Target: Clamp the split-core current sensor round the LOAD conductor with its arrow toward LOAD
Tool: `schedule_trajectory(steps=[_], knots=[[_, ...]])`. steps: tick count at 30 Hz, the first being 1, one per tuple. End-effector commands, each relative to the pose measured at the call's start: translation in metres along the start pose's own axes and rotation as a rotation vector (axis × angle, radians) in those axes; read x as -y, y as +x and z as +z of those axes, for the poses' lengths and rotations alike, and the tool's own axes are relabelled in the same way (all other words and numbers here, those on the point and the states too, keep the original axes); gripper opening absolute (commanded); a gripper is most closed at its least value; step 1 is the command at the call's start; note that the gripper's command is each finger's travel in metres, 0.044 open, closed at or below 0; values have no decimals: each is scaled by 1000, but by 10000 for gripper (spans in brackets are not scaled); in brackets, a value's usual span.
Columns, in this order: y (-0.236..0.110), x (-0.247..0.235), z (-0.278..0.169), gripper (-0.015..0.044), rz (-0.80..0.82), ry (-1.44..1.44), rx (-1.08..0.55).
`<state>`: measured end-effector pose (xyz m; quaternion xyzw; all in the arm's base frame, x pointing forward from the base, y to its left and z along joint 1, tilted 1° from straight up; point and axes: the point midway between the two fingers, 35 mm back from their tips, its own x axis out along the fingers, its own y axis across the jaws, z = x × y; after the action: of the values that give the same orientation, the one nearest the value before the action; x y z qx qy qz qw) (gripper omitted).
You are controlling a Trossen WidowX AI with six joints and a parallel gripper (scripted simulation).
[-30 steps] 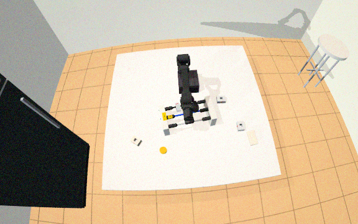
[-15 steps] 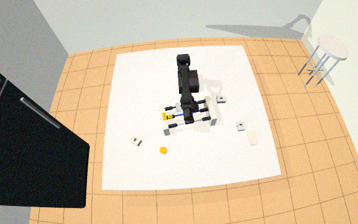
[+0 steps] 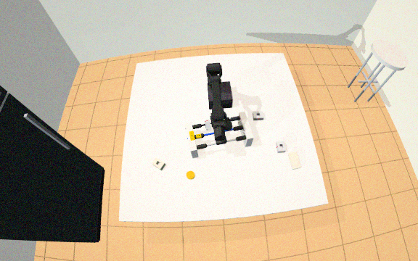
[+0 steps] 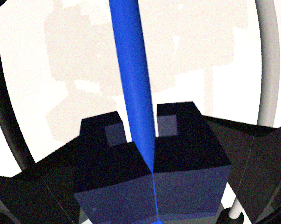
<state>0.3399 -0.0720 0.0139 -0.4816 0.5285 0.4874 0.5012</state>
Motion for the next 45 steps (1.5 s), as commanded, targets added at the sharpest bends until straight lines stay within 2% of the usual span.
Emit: schedule_trajectory(steps=[1,38,45], knots=[[-1,0,0,0,-2,0,0],[-12,0,-1,0,-59,1,-8],[-12,0,-1,184,-59,1,-8]])
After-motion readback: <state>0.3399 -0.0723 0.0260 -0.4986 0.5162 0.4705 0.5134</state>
